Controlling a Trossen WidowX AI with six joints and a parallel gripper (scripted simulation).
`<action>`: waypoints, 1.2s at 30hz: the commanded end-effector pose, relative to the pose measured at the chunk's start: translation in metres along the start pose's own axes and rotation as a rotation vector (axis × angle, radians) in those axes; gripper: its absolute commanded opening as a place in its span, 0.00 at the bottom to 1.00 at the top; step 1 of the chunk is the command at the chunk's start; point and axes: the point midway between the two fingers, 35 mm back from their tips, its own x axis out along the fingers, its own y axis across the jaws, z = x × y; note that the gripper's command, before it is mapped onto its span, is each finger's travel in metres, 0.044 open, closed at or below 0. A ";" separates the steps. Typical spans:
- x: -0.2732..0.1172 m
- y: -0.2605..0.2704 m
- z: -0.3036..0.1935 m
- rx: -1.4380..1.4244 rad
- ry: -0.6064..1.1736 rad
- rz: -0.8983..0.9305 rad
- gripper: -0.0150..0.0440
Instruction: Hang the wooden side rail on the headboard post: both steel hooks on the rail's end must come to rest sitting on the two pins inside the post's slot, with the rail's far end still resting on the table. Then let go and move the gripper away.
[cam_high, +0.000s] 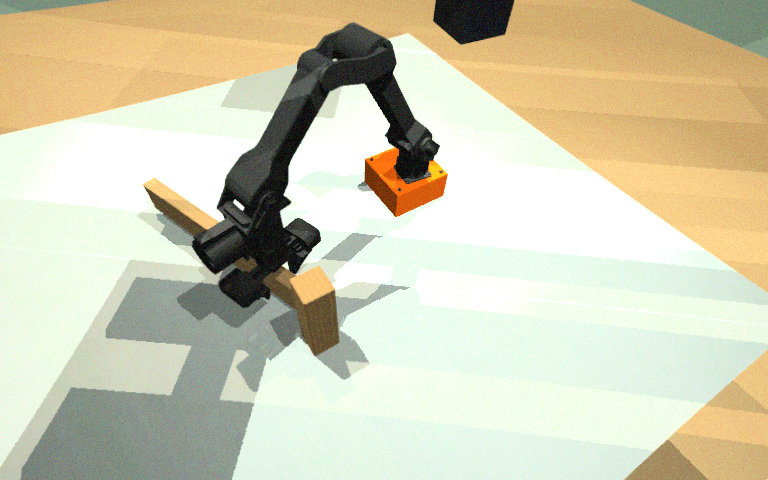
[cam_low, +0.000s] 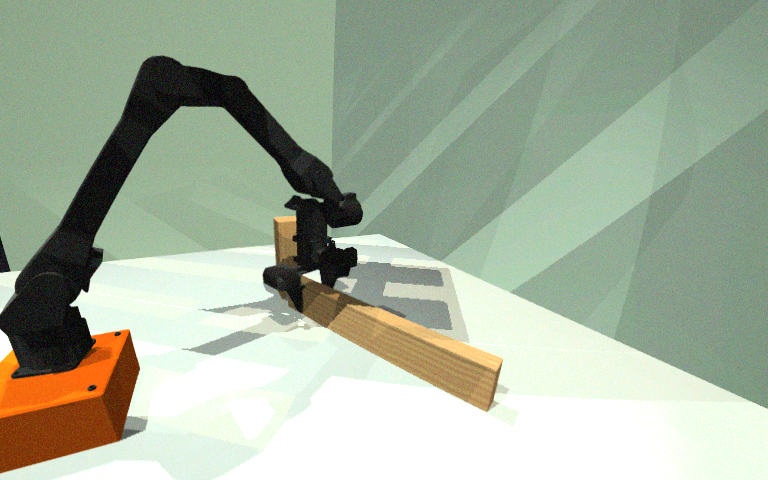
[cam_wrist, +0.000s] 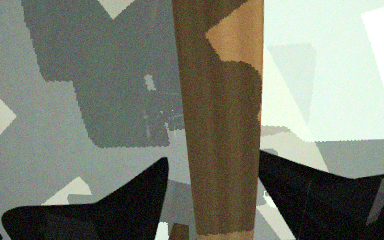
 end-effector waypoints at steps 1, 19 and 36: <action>0.001 -0.001 0.000 0.004 -0.003 -0.003 0.64; 0.001 -0.001 0.000 0.004 -0.003 -0.003 0.25; 0.000 -0.001 0.003 0.139 -0.004 -0.003 0.25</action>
